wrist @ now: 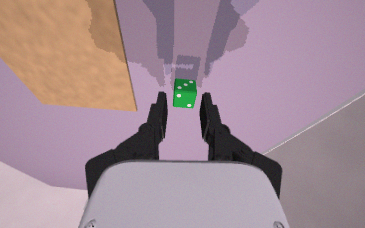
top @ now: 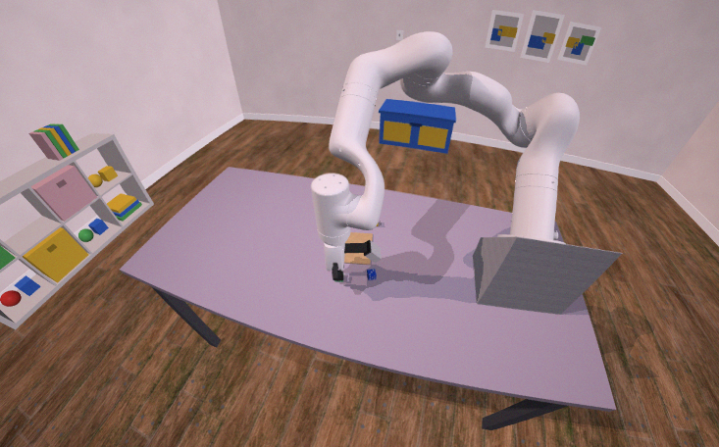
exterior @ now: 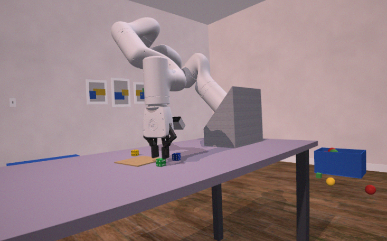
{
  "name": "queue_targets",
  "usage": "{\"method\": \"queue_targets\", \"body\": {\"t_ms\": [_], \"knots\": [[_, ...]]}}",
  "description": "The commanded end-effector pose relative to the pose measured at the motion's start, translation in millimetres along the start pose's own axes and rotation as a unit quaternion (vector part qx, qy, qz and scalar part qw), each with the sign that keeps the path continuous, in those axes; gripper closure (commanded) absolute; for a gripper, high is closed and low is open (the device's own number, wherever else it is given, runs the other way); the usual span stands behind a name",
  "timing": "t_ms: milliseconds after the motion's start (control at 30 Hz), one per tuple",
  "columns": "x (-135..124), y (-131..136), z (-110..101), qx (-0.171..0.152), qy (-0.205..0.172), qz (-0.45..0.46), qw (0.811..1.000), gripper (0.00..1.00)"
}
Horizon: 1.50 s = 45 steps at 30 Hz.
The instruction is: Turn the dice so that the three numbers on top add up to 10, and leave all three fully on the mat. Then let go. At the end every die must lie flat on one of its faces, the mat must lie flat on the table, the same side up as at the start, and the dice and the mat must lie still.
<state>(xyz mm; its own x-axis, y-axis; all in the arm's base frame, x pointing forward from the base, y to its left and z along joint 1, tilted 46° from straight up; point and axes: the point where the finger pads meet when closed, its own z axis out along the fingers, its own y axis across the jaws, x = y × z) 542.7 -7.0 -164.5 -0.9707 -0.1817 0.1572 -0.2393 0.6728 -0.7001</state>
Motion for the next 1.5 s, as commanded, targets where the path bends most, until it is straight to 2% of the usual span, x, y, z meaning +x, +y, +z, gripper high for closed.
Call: {"method": "queue_targets", "body": {"t_ms": [0, 533, 1467], "knots": [[-1, 0, 5, 0.0, -0.001, 0.0, 1.0, 0.58], [-1, 0, 24, 0.0, -0.001, 0.0, 1.0, 0.58], [-1, 0, 25, 0.0, -0.001, 0.0, 1.0, 0.58]]}}
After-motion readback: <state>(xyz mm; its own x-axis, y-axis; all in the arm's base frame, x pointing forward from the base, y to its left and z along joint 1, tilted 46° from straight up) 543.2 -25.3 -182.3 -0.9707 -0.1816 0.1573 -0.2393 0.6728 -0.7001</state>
